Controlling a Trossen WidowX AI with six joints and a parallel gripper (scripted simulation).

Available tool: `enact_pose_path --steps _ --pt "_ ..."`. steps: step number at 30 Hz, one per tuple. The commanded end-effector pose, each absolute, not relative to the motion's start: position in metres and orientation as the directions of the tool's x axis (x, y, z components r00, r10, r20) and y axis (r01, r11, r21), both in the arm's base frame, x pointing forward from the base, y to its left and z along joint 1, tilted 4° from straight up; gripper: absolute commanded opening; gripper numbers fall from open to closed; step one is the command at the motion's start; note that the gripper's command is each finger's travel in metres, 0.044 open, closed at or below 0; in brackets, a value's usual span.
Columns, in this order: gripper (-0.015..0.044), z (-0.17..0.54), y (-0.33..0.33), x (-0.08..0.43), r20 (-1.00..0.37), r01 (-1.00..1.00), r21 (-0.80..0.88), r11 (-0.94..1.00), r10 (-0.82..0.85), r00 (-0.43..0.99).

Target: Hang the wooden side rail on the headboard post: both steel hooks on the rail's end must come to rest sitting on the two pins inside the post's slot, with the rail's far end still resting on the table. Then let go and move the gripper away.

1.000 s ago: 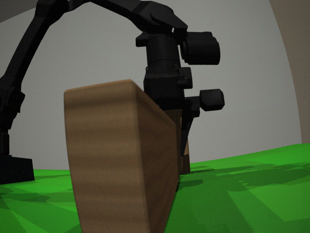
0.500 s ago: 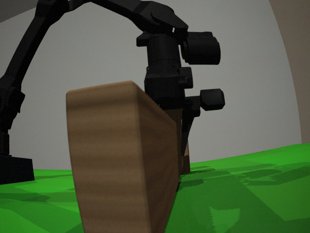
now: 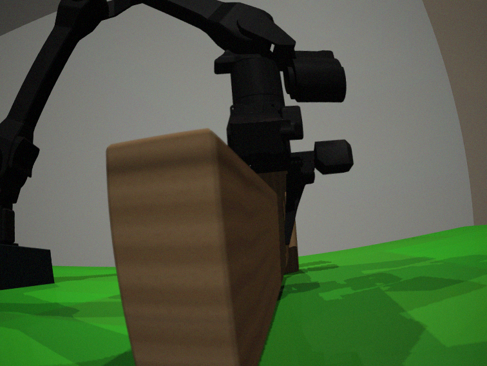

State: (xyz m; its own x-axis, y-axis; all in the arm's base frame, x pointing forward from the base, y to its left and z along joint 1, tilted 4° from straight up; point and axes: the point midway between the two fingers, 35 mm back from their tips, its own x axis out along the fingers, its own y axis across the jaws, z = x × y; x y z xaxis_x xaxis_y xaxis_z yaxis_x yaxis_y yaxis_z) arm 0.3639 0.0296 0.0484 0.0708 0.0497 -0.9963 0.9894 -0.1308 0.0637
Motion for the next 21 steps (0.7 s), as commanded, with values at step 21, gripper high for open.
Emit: enact_pose_path --steps 21 --pt "0.0000 0.0515 0.0337 0.3656 -0.996 0.989 0.069 -0.130 0.052 0.076"
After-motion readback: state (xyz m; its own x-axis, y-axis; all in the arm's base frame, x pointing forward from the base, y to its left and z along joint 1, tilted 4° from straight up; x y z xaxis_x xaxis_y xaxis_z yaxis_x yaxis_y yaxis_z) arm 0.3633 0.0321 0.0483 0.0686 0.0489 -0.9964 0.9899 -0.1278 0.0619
